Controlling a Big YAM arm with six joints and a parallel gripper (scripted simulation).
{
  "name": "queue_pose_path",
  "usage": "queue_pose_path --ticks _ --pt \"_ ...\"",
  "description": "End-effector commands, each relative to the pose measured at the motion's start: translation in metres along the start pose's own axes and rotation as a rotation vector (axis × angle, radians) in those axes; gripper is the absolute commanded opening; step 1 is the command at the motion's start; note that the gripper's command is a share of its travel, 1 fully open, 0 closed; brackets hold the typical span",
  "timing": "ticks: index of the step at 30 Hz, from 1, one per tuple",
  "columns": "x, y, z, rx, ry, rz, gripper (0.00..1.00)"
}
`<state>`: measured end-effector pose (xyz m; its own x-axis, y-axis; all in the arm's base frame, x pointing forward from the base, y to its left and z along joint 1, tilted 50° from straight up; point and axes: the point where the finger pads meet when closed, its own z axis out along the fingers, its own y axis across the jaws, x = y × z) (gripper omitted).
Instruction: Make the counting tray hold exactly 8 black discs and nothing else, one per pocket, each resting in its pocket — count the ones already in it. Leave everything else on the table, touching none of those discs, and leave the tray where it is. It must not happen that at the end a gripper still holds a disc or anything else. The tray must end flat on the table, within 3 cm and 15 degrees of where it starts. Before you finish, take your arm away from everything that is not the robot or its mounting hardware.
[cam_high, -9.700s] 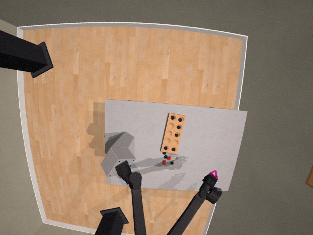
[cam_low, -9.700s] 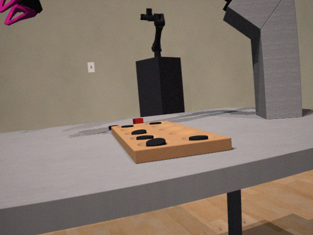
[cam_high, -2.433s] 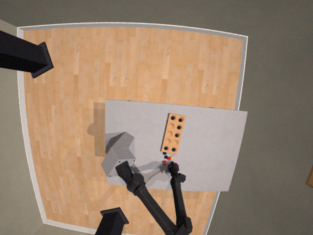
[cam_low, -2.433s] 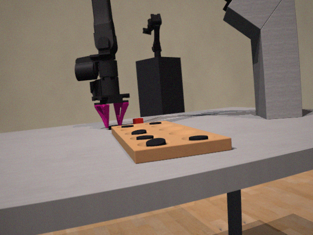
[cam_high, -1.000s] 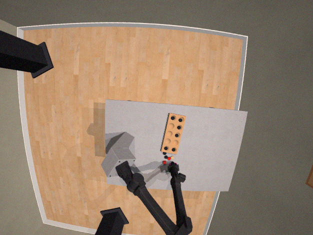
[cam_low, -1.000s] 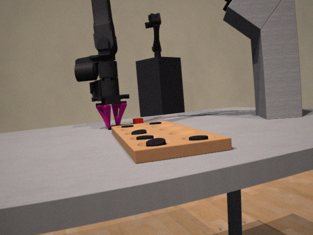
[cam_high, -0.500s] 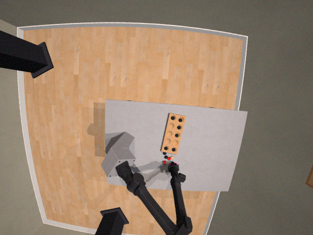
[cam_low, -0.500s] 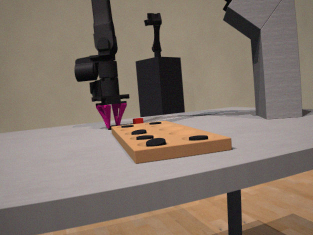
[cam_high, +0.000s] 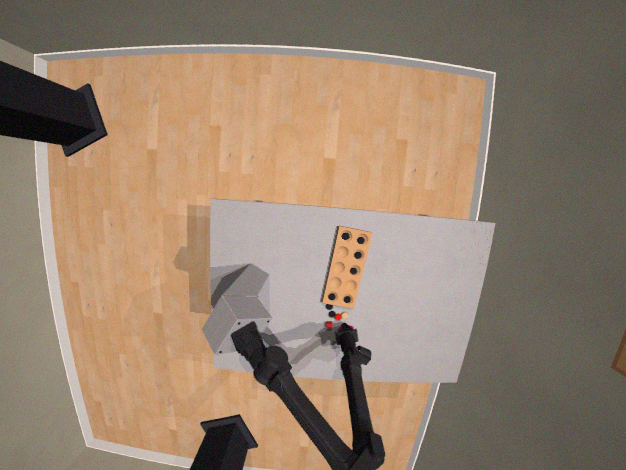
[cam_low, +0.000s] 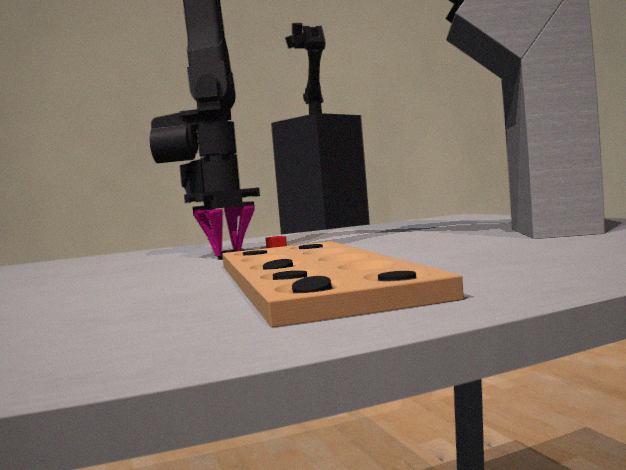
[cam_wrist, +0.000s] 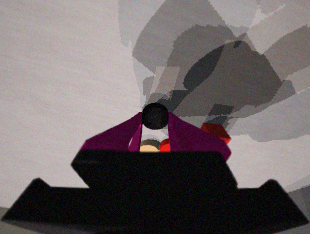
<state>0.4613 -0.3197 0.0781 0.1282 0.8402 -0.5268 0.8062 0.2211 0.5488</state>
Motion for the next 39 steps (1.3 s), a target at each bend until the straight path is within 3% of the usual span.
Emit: queue_pose_path --ticks 1,11,16,17,19,22,28,30,33,34,35,36,38,39 --pt "-0.004 0.007 -0.026 -0.015 -0.009 -0.011 0.0" --pt "-0.001 0.007 -0.103 -0.018 -0.008 0.002 0.0" --pt "-0.001 0.006 -0.108 -0.018 -0.008 0.002 0.0" --pt "0.007 -0.002 -0.098 0.007 0.012 -0.002 0.0" --pt "0.009 -0.003 -0.097 0.012 0.015 -0.002 0.0" --pt "0.011 0.015 -0.094 -0.01 0.002 0.007 0.0" --pt "0.078 0.037 -0.078 0.013 0.032 0.024 0.0" --pt "0.078 0.037 -0.078 0.013 0.032 0.024 0.0" --pt "0.146 0.052 -0.072 0.035 0.049 0.028 0.0" --pt "0.146 0.052 -0.072 0.035 0.049 0.028 0.0" --pt "0.171 0.056 -0.072 0.04 0.051 0.027 0.0" --pt "0.171 0.056 -0.072 0.04 0.051 0.027 0.0" --pt "0.221 0.061 -0.075 0.044 0.05 0.024 0.0" --pt "0.223 0.062 -0.074 0.044 0.05 0.024 0.0"
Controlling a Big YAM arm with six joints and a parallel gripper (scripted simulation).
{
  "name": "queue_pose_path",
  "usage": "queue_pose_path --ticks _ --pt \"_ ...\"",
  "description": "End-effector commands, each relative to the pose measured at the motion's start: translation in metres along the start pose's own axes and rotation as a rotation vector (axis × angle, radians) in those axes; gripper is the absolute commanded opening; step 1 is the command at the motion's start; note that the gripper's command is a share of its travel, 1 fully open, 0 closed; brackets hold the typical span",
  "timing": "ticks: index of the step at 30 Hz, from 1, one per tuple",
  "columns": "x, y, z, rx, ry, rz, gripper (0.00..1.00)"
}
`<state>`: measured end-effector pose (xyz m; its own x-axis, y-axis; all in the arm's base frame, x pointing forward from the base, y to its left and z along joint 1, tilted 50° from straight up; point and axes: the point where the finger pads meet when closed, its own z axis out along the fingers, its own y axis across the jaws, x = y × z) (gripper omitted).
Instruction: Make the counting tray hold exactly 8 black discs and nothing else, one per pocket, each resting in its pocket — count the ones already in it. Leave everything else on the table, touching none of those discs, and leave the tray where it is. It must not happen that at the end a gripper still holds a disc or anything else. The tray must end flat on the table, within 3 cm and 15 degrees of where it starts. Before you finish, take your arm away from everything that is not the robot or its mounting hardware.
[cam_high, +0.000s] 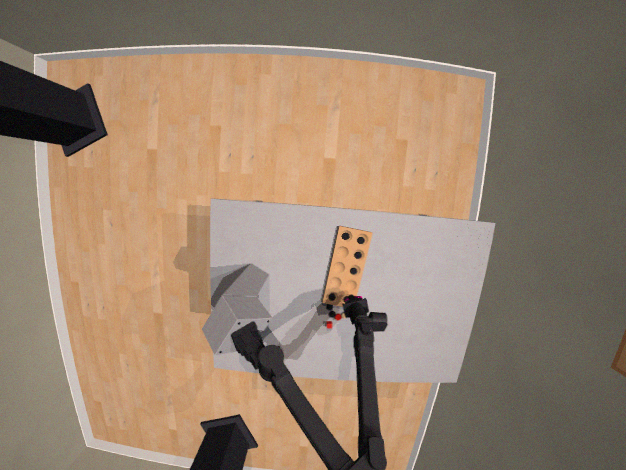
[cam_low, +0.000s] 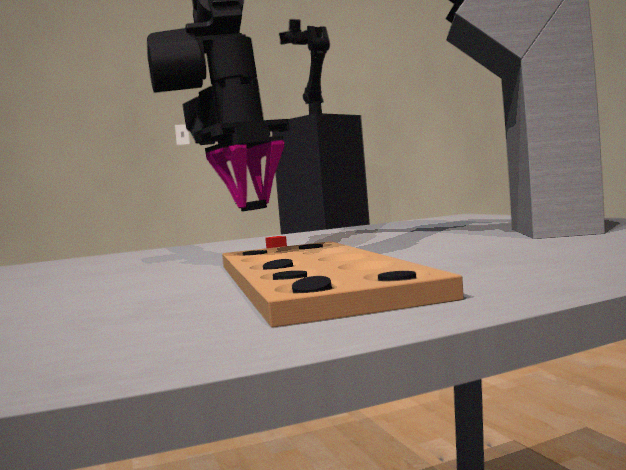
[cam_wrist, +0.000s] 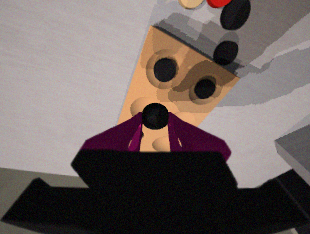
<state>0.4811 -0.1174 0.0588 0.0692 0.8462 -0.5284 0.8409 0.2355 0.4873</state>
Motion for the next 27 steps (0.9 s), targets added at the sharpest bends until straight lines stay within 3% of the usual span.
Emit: queue_pose_path --ticks 1,2,3,6,8,13,17,18,23,25,27 --pt "0.065 0.016 0.0 -0.013 0.013 0.068 0.0" --pt "0.086 0.017 -0.003 -0.017 0.009 0.065 0.0" --pt "0.089 0.017 -0.003 -0.013 0.01 0.063 0.0" --pt "0.151 0.016 -0.014 -0.034 -0.007 0.054 0.0" --pt "0.151 0.016 -0.014 -0.034 -0.007 0.054 0.0" --pt "0.207 0.008 -0.029 -0.062 -0.026 0.039 0.0" --pt "0.215 0.009 -0.032 -0.074 -0.028 0.042 0.0" --pt "0.197 0.013 -0.026 -0.069 -0.045 0.079 0.0" --pt "0.199 0.007 0.009 -0.058 -0.042 0.047 0.0" --pt "0.199 0.007 0.009 -0.058 -0.042 0.047 0.0" --pt "0.198 0.008 0.031 -0.058 -0.043 0.047 0.0"
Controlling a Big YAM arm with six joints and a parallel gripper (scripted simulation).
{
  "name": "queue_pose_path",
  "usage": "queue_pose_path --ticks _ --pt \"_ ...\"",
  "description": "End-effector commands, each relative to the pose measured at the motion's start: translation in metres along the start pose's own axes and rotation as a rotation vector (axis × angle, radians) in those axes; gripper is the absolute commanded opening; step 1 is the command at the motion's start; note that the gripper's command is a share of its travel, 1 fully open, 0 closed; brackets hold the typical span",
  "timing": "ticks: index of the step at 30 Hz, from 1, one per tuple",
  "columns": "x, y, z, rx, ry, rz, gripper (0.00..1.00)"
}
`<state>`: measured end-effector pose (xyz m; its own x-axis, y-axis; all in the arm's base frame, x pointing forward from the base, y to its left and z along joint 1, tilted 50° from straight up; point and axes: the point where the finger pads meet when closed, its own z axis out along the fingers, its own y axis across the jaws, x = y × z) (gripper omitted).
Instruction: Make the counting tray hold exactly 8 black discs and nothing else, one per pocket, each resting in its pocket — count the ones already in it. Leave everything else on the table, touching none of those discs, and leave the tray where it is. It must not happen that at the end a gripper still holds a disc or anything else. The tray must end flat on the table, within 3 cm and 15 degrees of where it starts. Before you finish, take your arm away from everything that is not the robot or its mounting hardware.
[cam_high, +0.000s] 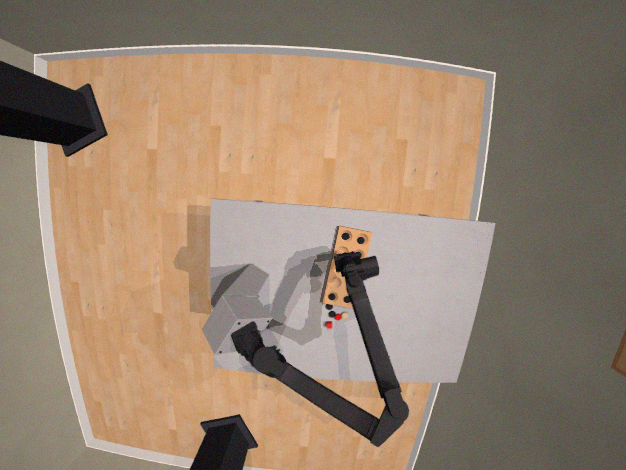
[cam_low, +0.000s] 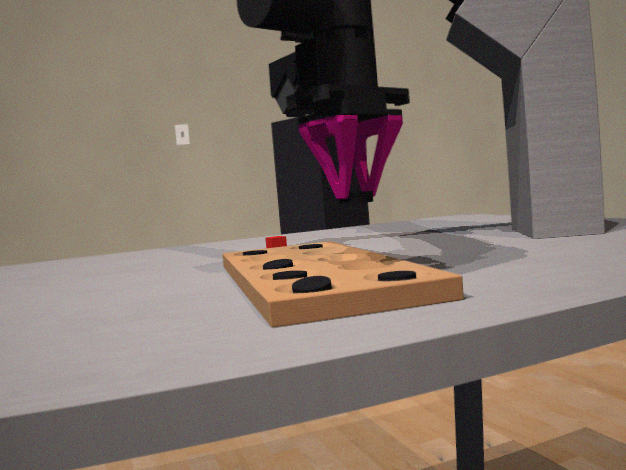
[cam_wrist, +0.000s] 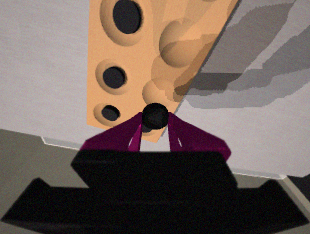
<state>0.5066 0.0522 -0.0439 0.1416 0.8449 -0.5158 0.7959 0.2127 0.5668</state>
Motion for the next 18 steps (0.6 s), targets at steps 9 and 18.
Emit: queue_pose_path --ticks 9,18 --pt "0.008 0.006 0.039 -0.029 0.01 -0.028 0.0" --pt "-0.001 -0.006 0.067 0.01 -0.009 -0.02 0.0"
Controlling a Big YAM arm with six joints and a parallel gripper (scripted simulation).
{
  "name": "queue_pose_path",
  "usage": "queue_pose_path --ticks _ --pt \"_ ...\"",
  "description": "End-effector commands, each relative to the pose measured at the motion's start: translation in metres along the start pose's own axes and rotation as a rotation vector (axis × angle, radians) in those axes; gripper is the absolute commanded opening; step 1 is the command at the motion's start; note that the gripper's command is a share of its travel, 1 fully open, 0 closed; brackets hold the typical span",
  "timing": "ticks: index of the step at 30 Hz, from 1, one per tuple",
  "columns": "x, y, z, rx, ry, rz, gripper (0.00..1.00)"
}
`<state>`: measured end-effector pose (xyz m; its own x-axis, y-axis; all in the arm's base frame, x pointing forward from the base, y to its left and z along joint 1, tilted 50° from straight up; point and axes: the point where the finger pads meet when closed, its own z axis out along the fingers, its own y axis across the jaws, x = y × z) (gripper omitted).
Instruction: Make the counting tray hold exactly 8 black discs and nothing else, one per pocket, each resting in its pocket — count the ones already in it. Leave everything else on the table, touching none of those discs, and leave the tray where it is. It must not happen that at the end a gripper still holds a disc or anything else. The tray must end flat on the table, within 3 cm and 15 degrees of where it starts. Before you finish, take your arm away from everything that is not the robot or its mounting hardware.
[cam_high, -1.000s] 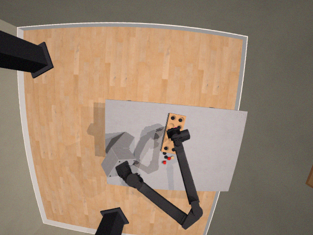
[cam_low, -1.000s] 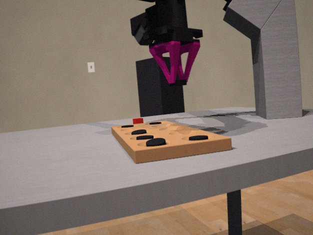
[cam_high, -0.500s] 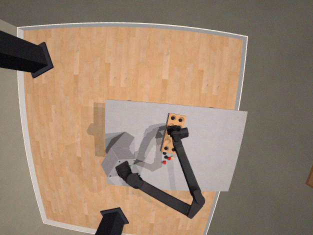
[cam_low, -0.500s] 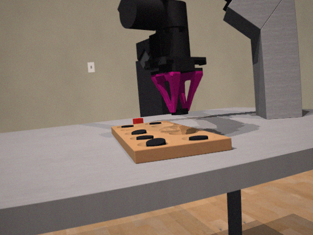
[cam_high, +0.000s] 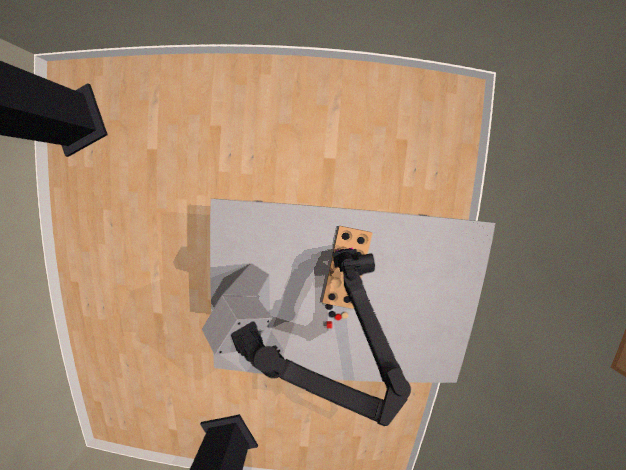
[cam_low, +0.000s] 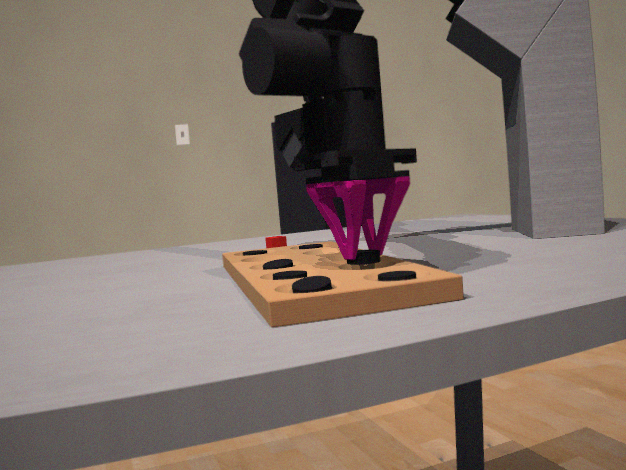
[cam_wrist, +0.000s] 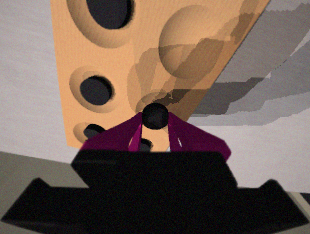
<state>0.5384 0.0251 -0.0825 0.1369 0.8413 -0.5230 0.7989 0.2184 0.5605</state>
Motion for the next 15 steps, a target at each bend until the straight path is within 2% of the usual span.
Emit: queue_pose_path --ticks 1,6,15 --pt "-0.0027 -0.004 0.012 0.007 -0.006 -0.011 0.0" --pt "-0.0027 -0.0063 0.0163 0.011 -0.006 -0.014 0.0" --pt "0.0013 -0.0051 0.012 0.004 0.0 -0.021 0.0"
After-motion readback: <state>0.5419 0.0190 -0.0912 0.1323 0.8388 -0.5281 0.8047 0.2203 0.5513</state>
